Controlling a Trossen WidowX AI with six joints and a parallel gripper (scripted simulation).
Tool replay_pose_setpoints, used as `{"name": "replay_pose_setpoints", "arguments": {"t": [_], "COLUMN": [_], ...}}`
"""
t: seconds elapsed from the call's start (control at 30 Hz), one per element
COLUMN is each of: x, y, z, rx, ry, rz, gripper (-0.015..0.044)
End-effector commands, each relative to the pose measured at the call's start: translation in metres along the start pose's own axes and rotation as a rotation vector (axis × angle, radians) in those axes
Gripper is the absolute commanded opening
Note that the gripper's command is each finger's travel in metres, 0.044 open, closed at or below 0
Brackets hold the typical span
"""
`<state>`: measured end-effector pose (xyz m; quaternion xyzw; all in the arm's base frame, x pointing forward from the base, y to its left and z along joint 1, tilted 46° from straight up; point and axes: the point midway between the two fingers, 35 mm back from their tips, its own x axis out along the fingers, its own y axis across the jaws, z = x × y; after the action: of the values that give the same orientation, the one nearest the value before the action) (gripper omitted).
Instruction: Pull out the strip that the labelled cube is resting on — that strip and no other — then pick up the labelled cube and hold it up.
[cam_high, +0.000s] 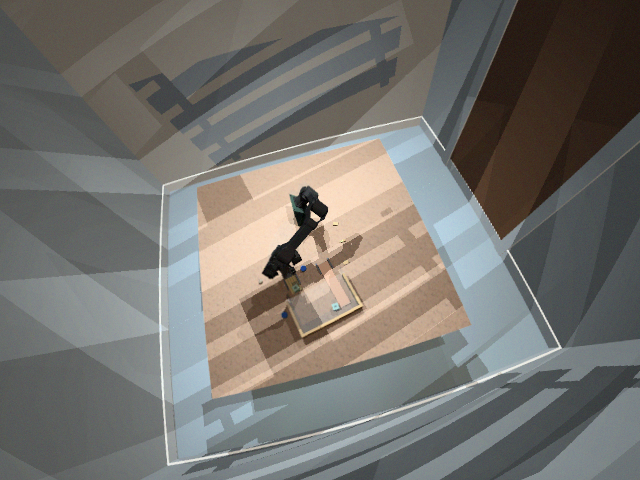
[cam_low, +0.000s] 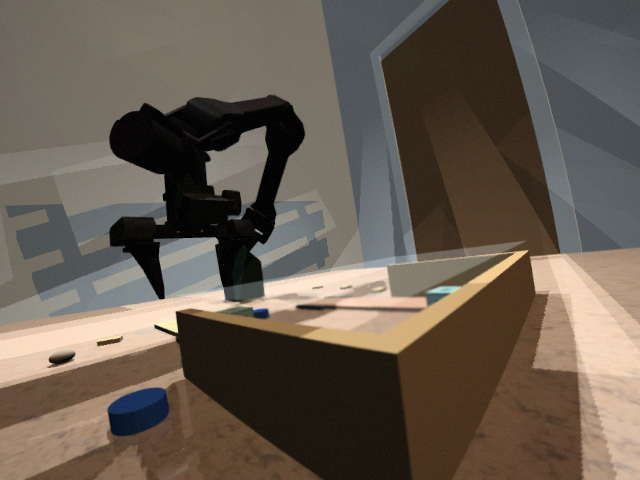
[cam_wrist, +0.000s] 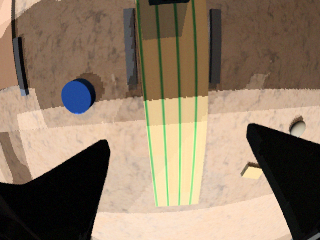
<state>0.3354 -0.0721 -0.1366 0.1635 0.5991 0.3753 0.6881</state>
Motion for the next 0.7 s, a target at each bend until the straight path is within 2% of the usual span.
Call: {"name": "replay_pose_setpoints", "arguments": {"t": [0.0, 0.67], "x": [-0.002, -0.013], "y": [-0.001, -0.005], "z": [0.015, 0.092], "rx": [0.005, 0.002], "ry": [-0.003, -0.006], "rz": [0.003, 0.004], "gripper": [0.0440, 0.0440]}}
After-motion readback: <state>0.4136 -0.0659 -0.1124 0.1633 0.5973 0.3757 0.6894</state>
